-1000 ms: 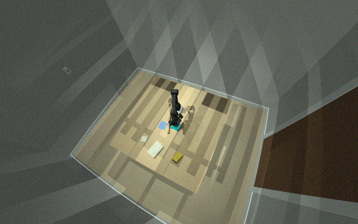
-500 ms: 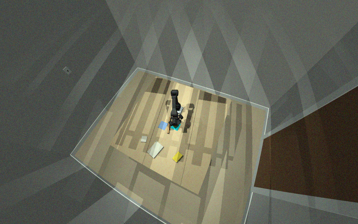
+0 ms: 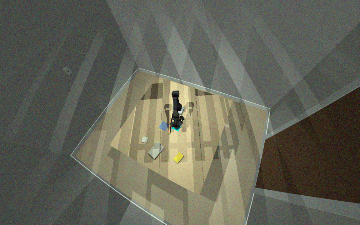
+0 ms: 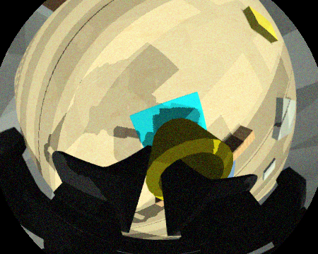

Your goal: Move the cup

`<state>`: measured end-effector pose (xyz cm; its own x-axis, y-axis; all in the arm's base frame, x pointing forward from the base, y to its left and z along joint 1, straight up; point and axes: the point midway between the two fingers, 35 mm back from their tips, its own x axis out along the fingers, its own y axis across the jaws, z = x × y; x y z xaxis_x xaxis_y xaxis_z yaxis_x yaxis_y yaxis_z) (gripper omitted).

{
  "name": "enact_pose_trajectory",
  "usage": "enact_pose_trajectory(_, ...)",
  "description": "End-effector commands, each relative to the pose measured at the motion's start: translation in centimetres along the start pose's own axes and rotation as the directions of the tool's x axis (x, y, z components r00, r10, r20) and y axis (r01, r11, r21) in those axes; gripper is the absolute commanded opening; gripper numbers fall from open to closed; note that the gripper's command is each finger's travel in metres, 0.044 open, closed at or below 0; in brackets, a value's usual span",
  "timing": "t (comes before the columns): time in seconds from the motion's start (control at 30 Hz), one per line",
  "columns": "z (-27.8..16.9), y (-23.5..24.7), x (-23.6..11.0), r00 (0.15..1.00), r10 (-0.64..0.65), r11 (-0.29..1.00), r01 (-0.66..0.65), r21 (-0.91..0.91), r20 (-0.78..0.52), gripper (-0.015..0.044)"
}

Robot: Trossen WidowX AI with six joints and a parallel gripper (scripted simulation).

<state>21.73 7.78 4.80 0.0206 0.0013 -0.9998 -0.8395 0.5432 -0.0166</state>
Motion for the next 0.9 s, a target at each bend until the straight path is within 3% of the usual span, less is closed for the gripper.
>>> enact_pose_trajectory(0.0,0.1,0.1,0.6,1.0,0.004,1.0,-0.004,0.006,0.004,0.0)
enact_pose_trajectory(0.7,0.0,0.1,1.3,1.0,0.001,1.0,-0.001,0.0,-0.001,0.0)
enact_pose_trajectory(0.87,0.0,0.1,1.3,1.0,0.001,1.0,-0.001,0.0,-0.001,0.0131)
